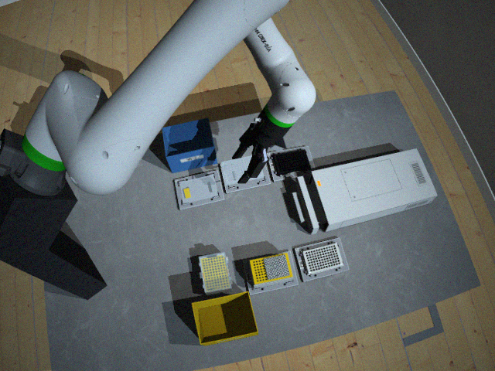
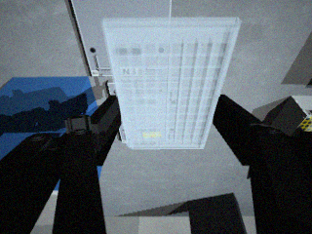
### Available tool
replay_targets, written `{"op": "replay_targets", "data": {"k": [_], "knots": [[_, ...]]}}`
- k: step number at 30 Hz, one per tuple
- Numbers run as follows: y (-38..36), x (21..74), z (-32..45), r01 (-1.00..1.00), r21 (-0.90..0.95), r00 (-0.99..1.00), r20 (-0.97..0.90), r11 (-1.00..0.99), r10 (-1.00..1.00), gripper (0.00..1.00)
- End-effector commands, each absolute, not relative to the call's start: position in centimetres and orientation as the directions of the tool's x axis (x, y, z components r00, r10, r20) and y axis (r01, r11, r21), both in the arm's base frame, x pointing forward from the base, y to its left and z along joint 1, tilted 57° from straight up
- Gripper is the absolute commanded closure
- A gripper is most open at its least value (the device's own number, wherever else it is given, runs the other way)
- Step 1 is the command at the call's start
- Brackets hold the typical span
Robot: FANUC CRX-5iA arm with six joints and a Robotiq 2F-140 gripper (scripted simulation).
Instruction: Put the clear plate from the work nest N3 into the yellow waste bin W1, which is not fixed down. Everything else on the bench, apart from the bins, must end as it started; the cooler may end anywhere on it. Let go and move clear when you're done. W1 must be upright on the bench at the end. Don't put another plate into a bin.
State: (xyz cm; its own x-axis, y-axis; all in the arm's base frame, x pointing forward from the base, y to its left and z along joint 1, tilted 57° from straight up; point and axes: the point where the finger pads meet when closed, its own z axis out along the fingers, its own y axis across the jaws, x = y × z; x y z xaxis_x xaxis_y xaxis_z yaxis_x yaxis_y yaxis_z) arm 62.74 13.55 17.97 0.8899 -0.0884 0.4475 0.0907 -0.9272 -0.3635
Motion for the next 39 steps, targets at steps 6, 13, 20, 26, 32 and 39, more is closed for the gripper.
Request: {"op": "replay_targets", "data": {"k": [6, 13, 20, 26, 32, 39], "knots": [[12.1, 62.6, 17.0, 0.091, -0.364, 0.89, 0.448, -0.927, -0.088, 0.9], [10.7, 62.3, 15.9, 0.091, -0.364, 0.89, 0.448, -0.927, -0.088, 0.9], [9.6, 62.2, 15.1, 0.091, -0.364, 0.89, 0.448, -0.927, -0.088, 0.9], [8.3, 62.0, 14.2, 0.091, -0.364, 0.89, 0.448, -0.927, -0.088, 0.9], [7.0, 61.8, 13.2, 0.091, -0.364, 0.89, 0.448, -0.927, -0.088, 0.9], [6.0, 61.7, 12.4, 0.091, -0.364, 0.89, 0.448, -0.927, -0.088, 0.9]]}}
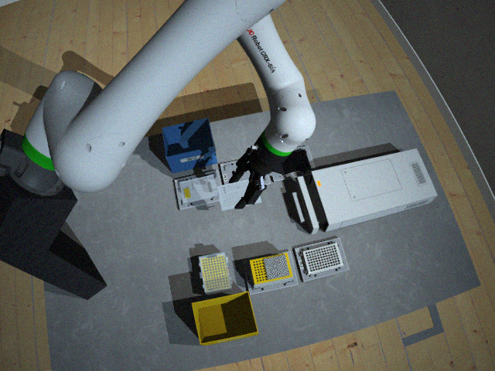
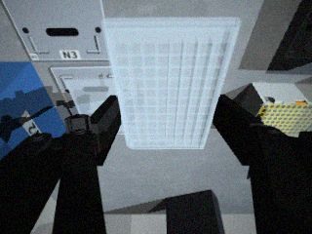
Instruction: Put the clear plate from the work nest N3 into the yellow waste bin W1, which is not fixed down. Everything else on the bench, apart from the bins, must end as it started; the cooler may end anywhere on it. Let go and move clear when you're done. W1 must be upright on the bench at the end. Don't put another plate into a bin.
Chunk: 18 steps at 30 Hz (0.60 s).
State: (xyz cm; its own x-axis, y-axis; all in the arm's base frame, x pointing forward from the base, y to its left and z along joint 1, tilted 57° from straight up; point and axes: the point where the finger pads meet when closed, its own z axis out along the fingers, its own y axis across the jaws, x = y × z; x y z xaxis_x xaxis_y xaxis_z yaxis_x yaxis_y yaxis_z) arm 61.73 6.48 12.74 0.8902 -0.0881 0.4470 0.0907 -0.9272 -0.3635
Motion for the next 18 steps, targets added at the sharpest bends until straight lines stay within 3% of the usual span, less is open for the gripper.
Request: {"op": "replay_targets", "data": {"k": [1, 18], "knots": [[5.7, 61.6, 12.3, 0.091, -0.364, 0.89, 0.448, -0.927, -0.088, 0.9], [2.5, 61.2, 9.9, 0.091, -0.364, 0.89, 0.448, -0.927, -0.088, 0.9]]}}
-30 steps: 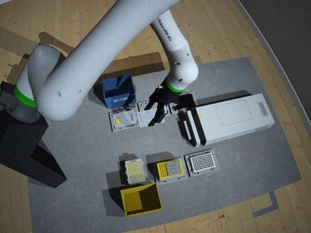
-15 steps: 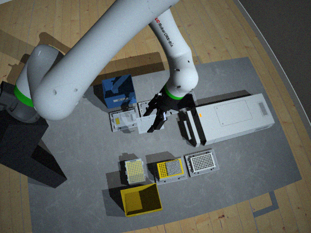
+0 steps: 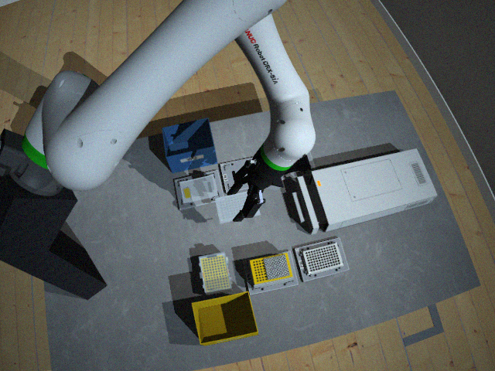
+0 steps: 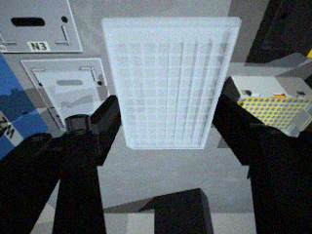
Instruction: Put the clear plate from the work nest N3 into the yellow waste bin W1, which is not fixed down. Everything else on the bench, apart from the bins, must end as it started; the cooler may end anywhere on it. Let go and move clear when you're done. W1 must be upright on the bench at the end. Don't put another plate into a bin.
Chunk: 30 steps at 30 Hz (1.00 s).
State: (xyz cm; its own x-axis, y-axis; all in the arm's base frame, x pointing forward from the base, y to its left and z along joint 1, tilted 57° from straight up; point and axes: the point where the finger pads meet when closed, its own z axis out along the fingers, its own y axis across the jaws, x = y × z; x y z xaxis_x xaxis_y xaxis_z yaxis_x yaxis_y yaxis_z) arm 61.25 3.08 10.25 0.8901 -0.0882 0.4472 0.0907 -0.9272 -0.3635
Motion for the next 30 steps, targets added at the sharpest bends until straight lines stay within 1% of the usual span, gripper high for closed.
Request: {"op": "replay_targets", "data": {"k": [1, 30], "knots": [[2.3, 61.2, 9.8, 0.091, -0.363, 0.89, 0.448, -0.927, -0.088, 0.9], [-3.0, 60.4, 5.9, 0.091, -0.363, 0.89, 0.448, -0.927, -0.088, 0.9]]}}
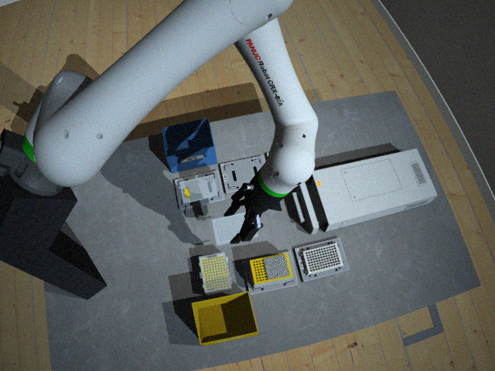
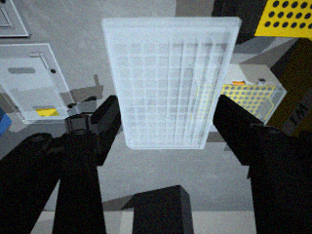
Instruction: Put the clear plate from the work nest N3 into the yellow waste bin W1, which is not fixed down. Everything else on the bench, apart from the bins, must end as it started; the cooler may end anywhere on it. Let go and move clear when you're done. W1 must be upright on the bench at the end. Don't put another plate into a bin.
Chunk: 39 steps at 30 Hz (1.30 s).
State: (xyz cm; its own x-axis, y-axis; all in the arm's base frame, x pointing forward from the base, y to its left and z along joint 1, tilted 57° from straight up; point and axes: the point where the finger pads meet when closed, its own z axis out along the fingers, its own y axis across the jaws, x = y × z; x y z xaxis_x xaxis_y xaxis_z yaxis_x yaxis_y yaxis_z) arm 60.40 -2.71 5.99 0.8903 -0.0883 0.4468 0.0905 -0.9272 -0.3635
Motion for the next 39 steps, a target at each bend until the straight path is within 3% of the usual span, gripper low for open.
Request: {"op": "replay_targets", "data": {"k": [1, 39], "knots": [[-3.2, 60.4, 5.7, 0.091, -0.363, 0.89, 0.448, -0.927, -0.088, 0.9], [-10.5, 59.3, 0.4, 0.091, -0.363, 0.89, 0.448, -0.927, -0.088, 0.9]]}}
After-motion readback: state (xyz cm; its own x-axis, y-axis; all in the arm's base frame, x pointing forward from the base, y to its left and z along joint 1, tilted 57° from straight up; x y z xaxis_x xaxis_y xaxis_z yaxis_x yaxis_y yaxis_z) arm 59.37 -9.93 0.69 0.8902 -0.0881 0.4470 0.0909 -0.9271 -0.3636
